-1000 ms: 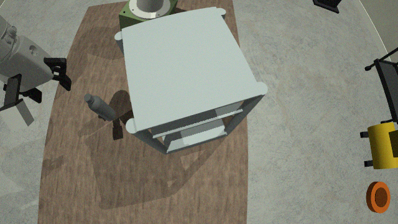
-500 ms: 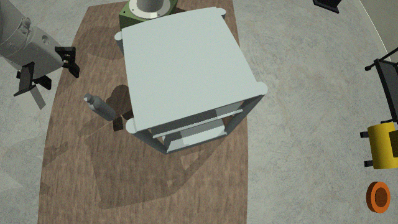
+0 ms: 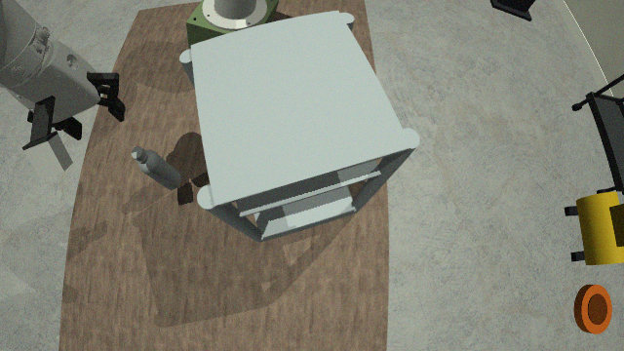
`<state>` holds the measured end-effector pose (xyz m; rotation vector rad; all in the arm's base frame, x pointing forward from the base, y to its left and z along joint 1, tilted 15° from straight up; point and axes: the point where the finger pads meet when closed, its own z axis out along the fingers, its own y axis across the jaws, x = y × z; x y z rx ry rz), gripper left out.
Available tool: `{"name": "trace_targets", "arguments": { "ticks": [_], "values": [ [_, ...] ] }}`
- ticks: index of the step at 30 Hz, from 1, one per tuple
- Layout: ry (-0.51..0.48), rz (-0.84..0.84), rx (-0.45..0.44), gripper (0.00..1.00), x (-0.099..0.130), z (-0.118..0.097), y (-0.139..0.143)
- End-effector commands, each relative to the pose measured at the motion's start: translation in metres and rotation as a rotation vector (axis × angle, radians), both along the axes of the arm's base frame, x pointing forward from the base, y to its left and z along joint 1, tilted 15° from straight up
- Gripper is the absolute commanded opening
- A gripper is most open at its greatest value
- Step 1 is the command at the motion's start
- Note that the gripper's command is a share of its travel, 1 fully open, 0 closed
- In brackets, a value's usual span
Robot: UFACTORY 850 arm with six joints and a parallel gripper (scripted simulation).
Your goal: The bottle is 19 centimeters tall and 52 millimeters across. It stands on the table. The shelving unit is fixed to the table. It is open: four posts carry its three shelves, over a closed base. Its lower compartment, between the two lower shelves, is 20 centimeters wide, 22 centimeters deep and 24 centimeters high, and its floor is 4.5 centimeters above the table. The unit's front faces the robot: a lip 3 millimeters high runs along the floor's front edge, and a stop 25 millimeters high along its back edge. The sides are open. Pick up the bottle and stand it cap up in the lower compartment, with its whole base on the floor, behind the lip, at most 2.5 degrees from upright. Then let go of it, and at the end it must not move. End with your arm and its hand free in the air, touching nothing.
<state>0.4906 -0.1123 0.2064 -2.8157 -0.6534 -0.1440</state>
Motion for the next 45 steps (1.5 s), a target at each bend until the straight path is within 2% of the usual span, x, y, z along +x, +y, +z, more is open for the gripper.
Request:
{"name": "trace_targets", "arguments": {
  "ticks": [1, 23, 40, 45],
  "values": [
    [-0.002, 0.000, -0.001, 0.74, 0.0007, 0.0008, -0.0004],
    [-0.013, 0.019, 0.027, 0.74, 0.0002, 0.0002, -0.0001],
    [-0.066, 0.080, 0.116, 0.74, 0.0009, -0.0003, 0.0004],
    [-0.089, 0.117, 0.169, 0.74, 0.0001, -0.0015, 0.0008]
  ]
}}
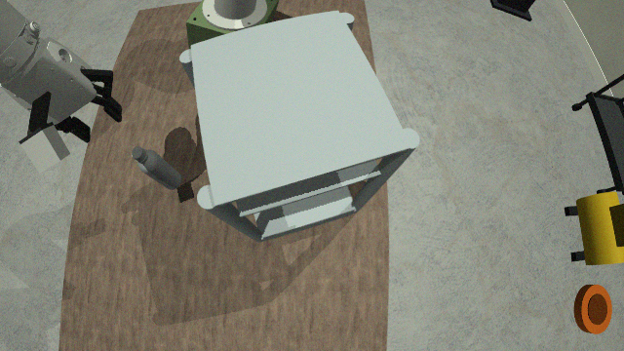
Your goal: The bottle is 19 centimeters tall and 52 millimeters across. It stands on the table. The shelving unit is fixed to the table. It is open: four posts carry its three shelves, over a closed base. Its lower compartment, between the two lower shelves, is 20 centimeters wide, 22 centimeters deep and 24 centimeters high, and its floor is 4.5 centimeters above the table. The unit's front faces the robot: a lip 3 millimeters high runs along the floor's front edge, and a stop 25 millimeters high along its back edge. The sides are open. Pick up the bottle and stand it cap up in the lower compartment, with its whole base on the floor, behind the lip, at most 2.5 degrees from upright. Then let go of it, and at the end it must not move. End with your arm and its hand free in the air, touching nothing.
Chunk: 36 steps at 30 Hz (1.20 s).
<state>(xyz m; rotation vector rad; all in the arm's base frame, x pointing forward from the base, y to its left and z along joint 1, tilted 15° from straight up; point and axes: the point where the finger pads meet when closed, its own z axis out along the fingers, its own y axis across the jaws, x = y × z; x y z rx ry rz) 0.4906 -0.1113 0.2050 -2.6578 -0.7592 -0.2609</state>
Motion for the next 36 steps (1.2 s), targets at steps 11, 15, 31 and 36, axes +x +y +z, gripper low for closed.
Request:
{"name": "trace_targets", "arguments": {
  "ticks": [11, 15, 31, 36],
  "values": [
    [-0.095, 0.120, 0.175, 0.74, 0.0000, -0.0022, 0.0003],
    [-0.127, 0.155, 0.227, 0.74, 0.0003, -0.0023, 0.0004],
    [-0.319, 0.388, 0.574, 0.74, -0.0004, -0.0060, 0.0016],
    [-0.395, 0.487, 0.717, 0.74, -0.0009, -0.0082, 0.0023]
  ]
}}
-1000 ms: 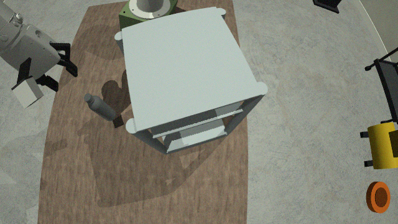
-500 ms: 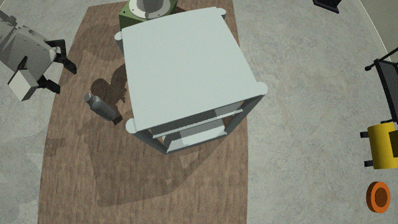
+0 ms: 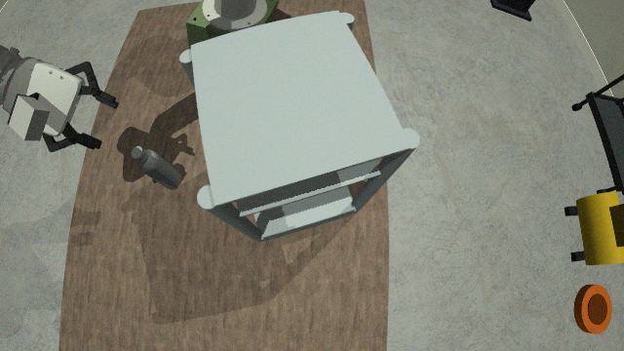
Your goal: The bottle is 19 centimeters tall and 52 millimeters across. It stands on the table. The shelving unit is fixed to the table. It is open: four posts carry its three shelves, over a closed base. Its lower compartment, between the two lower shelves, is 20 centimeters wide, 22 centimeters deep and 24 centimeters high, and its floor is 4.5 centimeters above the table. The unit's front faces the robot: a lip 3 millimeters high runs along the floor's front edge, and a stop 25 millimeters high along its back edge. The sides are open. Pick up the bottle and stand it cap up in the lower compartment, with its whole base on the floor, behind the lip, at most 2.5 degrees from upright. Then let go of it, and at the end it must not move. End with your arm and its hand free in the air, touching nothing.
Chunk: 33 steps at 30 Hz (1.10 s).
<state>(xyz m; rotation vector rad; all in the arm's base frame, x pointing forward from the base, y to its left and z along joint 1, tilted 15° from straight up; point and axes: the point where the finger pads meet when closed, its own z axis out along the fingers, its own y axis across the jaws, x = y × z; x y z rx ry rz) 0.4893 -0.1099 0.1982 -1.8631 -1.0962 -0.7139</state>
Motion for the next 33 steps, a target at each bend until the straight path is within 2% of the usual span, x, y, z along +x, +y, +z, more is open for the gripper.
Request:
{"name": "trace_targets", "arguments": {
  "ticks": [1, 8, 10, 22, 33],
  "values": [
    [-0.071, 0.099, 0.135, 0.74, 0.0003, -0.0018, 0.0009],
    [-0.171, 0.228, 0.320, 0.74, 0.0000, -0.0045, 0.0019],
    [-0.171, 0.228, 0.320, 0.74, 0.0000, -0.0045, 0.0019],
    [-0.315, 0.410, 0.585, 0.74, -0.0002, -0.0081, 0.0031],
    [-0.390, 0.505, 0.722, 0.74, 0.0000, -0.0099, 0.0038]
  ]
}}
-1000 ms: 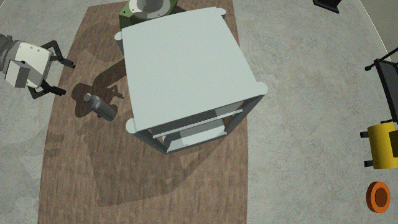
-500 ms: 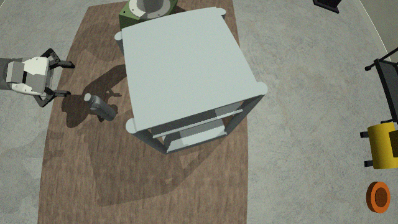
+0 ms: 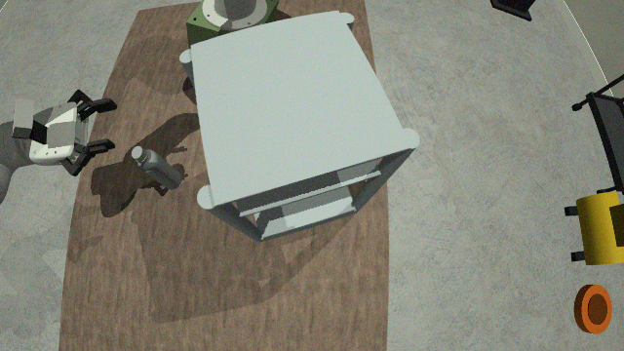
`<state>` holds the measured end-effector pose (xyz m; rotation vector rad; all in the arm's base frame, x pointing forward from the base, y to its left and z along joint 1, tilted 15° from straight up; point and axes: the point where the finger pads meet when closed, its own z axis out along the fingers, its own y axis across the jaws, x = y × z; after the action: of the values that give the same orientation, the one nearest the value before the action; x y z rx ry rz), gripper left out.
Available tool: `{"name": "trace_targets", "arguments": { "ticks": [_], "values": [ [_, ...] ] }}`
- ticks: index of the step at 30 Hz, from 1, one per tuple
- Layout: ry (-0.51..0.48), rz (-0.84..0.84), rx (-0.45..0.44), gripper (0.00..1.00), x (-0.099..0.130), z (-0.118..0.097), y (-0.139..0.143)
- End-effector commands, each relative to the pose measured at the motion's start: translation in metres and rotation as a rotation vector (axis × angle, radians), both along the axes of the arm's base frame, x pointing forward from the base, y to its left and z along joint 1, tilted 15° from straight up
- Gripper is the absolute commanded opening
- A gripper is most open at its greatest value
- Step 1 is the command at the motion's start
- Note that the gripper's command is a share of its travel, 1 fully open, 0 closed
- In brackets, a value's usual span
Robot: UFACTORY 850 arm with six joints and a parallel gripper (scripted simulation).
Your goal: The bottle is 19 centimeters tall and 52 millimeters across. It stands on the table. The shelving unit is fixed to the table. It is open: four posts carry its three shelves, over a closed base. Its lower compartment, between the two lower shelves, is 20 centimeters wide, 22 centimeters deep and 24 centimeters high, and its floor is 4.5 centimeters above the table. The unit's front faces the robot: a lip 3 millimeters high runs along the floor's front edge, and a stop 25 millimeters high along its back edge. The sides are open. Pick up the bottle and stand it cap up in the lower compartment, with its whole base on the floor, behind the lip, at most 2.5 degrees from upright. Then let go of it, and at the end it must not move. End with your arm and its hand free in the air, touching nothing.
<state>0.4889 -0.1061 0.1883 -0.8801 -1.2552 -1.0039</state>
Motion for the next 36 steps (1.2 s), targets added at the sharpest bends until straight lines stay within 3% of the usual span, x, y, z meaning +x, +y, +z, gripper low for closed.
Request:
{"name": "trace_targets", "arguments": {
  "ticks": [1, 16, 36],
  "values": [
    [-0.032, 0.040, 0.055, 0.74, 0.0004, -0.0001, 0.0001],
    [-0.076, 0.096, 0.138, 0.74, 0.0006, -0.0012, 0.0005],
    [-0.081, 0.101, 0.145, 0.74, 0.0006, -0.0021, 0.0007]
  ]
}}
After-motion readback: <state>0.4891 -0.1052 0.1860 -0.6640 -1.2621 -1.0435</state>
